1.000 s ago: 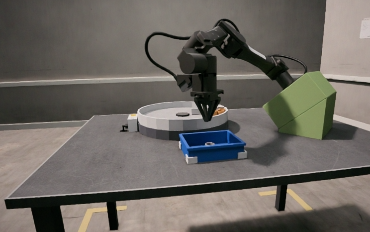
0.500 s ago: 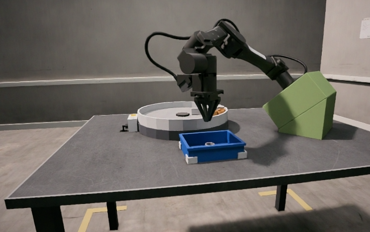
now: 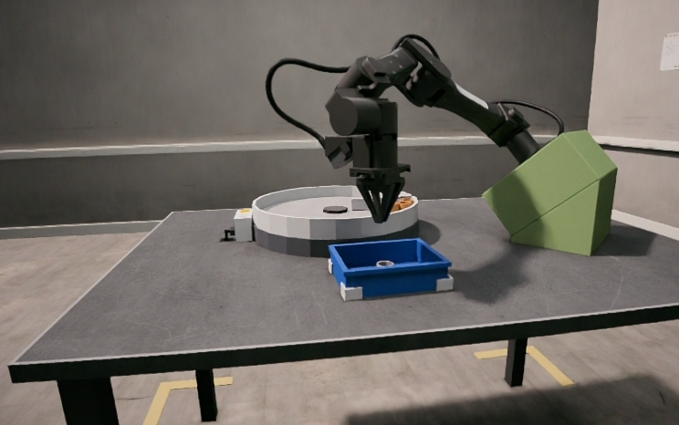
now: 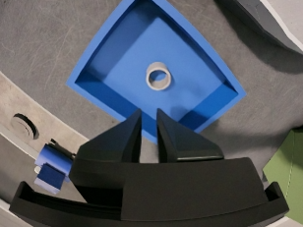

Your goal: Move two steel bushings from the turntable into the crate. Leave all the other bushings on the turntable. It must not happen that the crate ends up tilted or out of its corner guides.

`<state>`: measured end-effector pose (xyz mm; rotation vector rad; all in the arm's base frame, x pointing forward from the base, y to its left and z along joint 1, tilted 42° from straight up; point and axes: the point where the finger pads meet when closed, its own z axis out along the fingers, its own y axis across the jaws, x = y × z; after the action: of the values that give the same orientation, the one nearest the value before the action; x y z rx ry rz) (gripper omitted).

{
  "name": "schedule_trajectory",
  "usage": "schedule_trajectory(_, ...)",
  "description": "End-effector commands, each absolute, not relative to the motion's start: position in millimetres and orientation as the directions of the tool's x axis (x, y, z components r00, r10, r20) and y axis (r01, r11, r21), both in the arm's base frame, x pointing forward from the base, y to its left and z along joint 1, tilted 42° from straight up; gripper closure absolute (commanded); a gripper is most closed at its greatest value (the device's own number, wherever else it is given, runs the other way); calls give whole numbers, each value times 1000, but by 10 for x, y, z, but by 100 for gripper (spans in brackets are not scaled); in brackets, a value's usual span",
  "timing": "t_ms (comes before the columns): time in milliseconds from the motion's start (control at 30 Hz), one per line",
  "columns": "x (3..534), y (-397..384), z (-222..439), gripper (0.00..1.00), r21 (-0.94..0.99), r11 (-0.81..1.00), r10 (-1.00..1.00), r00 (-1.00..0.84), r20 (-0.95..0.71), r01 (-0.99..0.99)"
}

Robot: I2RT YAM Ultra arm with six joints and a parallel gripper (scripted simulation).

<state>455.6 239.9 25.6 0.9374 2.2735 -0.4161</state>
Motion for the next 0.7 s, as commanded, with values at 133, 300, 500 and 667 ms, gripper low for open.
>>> schedule_trajectory(133,4497,2518,280,86,-52,711,495,-552,-671,701)
schedule_trajectory(300,4497,2518,280,86,-52,711,495,-552,-671,701)
schedule_trajectory(500,4494,2521,285,86,-51,711,496,-551,-671,702)
schedule_trajectory(667,4484,2532,302,86,-51,711,496,-551,-671,702)
